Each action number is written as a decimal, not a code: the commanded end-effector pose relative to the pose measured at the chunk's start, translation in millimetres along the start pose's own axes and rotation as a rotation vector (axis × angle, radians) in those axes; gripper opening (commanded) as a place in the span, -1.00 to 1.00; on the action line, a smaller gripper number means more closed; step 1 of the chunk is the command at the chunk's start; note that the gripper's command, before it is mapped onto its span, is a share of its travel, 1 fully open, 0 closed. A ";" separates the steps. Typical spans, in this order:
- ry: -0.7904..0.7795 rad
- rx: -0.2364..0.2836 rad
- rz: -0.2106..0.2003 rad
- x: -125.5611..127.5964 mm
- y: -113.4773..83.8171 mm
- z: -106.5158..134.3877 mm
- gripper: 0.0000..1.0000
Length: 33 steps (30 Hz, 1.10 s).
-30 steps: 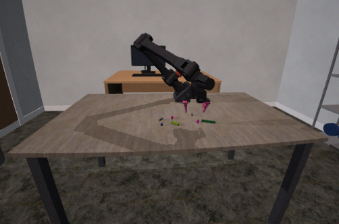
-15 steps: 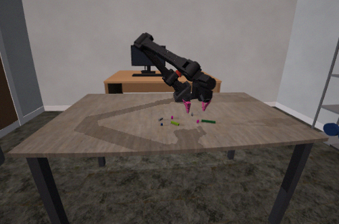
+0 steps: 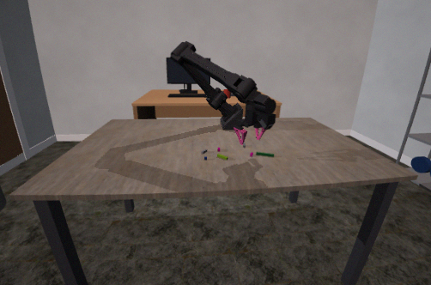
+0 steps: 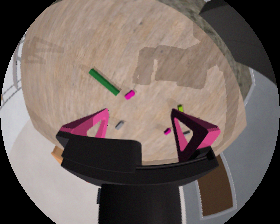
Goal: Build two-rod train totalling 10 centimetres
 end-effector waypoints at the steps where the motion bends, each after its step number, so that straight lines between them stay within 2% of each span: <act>1: -0.159 -0.019 0.003 16.5 -3.8 0.1 1.00; 5: -0.146 -0.007 -0.001 10.8 1.7 0.2 1.00; 6: -0.241 -0.019 0.004 18.8 -3.7 0.9 1.00; 9: -0.234 -0.012 0.002 15.5 -0.6 0.9 1.00; 10: -0.318 -0.018 0.004 21.0 -3.7 1.6 1.00; 13: -0.307 -0.008 0.001 16.2 0.9 1.7 1.00; 14: -0.388 -0.018 0.006 22.9 -3.7 2.3 1.00; 17: -0.380 -0.010 0.002 19.2 0.0 2.4 1.00; 18: -0.452 -0.018 0.006 24.8 -3.6 3.0 1.00; 20: -0.452 -0.018 0.006 24.7 -3.6 3.0 1.00; 23: -0.555 -0.017 0.006 27.4 -3.3 4.1 1.00; 33: -0.680 -0.010 0.004 28.3 -0.5 5.5 1.00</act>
Point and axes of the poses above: the point where the finger pads meet when closed, its own y axis out along the fingers, its own x axis across the jaws, z = x × y, the point moved 8 cm from there along -y, back along the fingers, and after that the axes turned 10 degrees about y, right-handed, at the moved point
